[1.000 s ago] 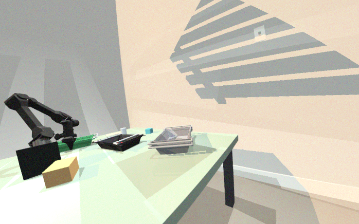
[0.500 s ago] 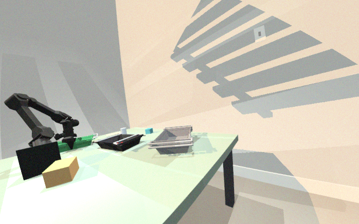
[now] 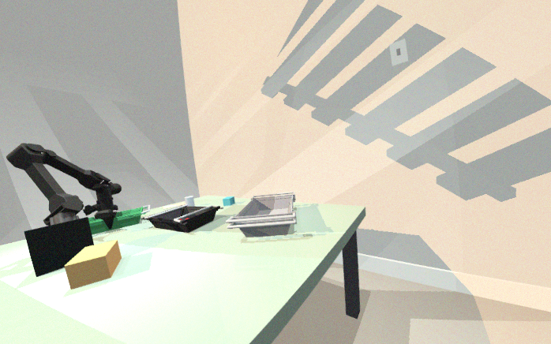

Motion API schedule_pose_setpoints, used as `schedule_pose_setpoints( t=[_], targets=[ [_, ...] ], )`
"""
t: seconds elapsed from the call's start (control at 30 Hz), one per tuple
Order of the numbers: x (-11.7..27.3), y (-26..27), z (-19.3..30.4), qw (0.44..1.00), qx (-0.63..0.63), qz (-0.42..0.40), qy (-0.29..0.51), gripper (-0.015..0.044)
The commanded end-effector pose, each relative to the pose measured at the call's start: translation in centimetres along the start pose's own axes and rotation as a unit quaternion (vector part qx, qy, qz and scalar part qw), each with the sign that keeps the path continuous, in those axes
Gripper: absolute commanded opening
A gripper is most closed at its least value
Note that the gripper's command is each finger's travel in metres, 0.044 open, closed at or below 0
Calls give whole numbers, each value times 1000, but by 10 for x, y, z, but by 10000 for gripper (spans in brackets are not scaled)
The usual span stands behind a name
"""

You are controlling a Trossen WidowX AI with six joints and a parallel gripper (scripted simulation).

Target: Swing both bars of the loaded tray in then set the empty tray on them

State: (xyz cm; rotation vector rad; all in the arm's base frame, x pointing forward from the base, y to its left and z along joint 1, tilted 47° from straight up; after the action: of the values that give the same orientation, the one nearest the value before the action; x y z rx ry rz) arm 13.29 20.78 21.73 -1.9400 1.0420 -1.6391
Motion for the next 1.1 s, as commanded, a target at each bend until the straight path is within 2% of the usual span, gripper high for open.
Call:
schedule_pose_setpoints(
  t=[0.0,0.23,0.7,1.07],
  targets=[
    [0,1,0,1000,-2,-3,1,43],
    [14,0,3,1000,-1,-7,2,0],
    [76,0,1,1000,-1,-7,3,0],
    [98,-2,1,1000,-1,-8,3,0]
  ],
)
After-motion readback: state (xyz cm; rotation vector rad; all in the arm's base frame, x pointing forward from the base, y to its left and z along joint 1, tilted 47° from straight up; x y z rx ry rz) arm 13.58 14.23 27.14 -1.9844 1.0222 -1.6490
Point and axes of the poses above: the point midway between the two fingers, 35 mm back from their tips, its own x axis back along the fingers, its own y axis across the jaws, z = x × y, the point moved 5 cm from there along x, back along the fingers, and after that the axes turned 2 degrees about -x, right-handed, at the moved point
